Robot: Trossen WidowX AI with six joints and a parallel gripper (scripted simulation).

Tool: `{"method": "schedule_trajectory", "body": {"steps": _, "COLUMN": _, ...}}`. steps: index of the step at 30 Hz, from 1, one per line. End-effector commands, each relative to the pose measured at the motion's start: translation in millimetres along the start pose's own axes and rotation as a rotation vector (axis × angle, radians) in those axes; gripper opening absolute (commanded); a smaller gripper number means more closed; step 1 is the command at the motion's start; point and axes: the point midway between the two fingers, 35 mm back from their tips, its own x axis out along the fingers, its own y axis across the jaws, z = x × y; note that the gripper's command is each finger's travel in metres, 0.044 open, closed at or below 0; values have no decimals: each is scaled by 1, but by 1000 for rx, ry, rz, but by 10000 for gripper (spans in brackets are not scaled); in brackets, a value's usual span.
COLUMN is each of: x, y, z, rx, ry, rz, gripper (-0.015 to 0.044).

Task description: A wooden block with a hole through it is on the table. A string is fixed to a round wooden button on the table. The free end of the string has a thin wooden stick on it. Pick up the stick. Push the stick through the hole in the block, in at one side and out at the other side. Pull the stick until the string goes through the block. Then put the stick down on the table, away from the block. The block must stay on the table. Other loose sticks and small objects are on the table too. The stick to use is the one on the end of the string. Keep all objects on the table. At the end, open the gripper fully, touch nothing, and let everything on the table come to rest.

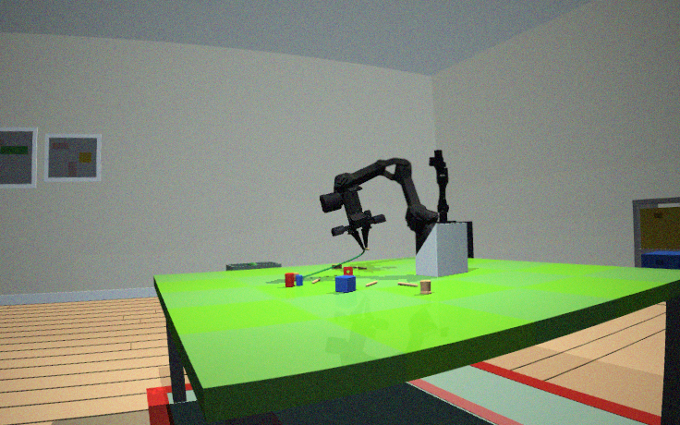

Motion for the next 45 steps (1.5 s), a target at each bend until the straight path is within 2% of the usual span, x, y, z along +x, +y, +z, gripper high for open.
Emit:
{"method": "schedule_trajectory", "body": {"steps": 1, "x": -2, "y": -2, "z": 0, "rx": -144, "ry": 1, "rz": 7, "gripper": 0}}
{"method": "schedule_trajectory", "body": {"steps": 37, "x": -11, "y": -8, "z": 2, "rx": -1505, "ry": -36, "rz": 73, "gripper": 0}}
{"method": "schedule_trajectory", "body": {"steps": 45, "x": -12, "y": -9, "z": 2, "rx": -1553, "ry": -41, "rz": 73, "gripper": 0}}
